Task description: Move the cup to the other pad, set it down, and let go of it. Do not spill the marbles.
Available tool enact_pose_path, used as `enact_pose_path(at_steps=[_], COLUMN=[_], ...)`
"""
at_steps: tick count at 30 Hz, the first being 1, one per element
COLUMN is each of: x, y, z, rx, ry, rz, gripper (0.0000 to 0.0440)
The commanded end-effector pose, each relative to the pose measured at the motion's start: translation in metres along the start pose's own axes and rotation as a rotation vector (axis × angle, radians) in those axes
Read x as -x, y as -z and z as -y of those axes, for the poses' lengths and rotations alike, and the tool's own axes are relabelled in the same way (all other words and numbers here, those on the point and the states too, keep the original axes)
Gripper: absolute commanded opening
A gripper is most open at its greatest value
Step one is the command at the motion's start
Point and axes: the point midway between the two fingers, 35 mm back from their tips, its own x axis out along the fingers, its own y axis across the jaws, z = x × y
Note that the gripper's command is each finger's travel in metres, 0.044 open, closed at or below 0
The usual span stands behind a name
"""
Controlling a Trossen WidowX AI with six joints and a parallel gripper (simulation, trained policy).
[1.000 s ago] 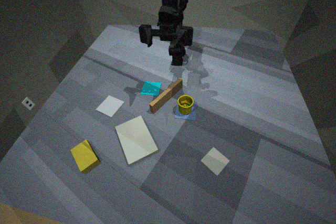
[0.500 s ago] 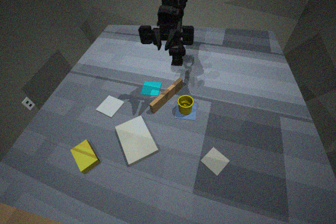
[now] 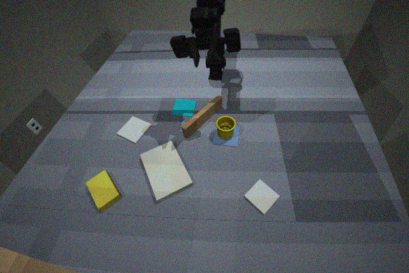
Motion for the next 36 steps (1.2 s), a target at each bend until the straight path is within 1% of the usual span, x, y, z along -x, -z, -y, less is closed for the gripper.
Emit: enact_pose_path(at_steps=[1, 20, 36], x=[-0.003, -0.021, -0.031], y=[-0.004, 0.004, 0.018], z=[-0.004, -0.023, -0.04], rx=[-0.034, -0.256, -0.455], ry=[-0.005, 0.009, 0.076], rz=[-0.022, -0.253, -0.46], gripper=[0.0134, 0.0145, 0.0155])
